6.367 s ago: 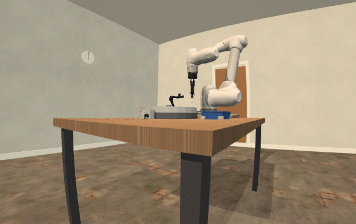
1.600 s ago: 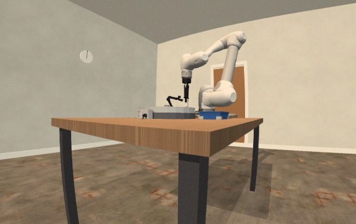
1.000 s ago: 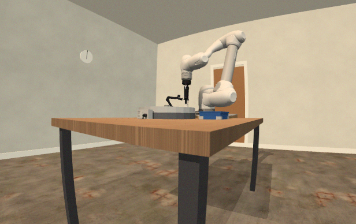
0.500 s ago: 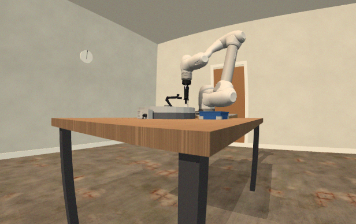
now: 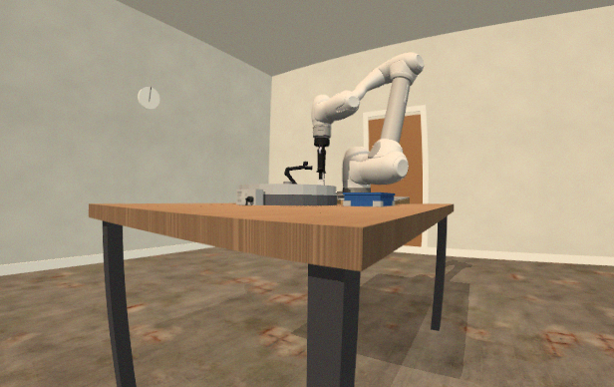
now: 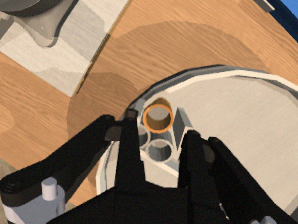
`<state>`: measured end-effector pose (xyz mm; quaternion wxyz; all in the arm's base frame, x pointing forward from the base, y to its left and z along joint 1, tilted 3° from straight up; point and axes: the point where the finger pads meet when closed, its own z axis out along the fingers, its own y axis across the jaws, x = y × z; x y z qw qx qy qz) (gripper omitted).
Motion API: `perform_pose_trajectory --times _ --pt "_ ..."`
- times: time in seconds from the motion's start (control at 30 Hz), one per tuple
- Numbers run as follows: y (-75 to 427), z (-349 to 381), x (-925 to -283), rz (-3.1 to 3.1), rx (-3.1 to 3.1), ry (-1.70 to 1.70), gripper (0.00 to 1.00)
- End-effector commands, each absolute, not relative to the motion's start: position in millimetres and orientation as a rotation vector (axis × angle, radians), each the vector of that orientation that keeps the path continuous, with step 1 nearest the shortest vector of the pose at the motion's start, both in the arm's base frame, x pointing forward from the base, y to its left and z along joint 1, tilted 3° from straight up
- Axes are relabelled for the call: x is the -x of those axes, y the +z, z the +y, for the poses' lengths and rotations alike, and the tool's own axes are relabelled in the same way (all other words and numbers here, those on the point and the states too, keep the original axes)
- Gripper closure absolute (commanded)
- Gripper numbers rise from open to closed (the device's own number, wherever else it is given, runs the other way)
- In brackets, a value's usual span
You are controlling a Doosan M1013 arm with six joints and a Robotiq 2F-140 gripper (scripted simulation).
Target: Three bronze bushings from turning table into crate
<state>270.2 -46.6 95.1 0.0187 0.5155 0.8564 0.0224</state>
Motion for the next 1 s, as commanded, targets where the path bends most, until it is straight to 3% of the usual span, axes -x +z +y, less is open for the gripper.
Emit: perform_pose_trajectory --times 0.0,0.03,0.97 --pt "95.1 -46.6 -270.2 2.659 -1.6 0.07 0.72" --pt "95.1 -46.6 -270.2 2.659 -1.6 0.07 1.0" --pt "95.1 -46.6 -270.2 2.659 -1.6 0.07 1.0"
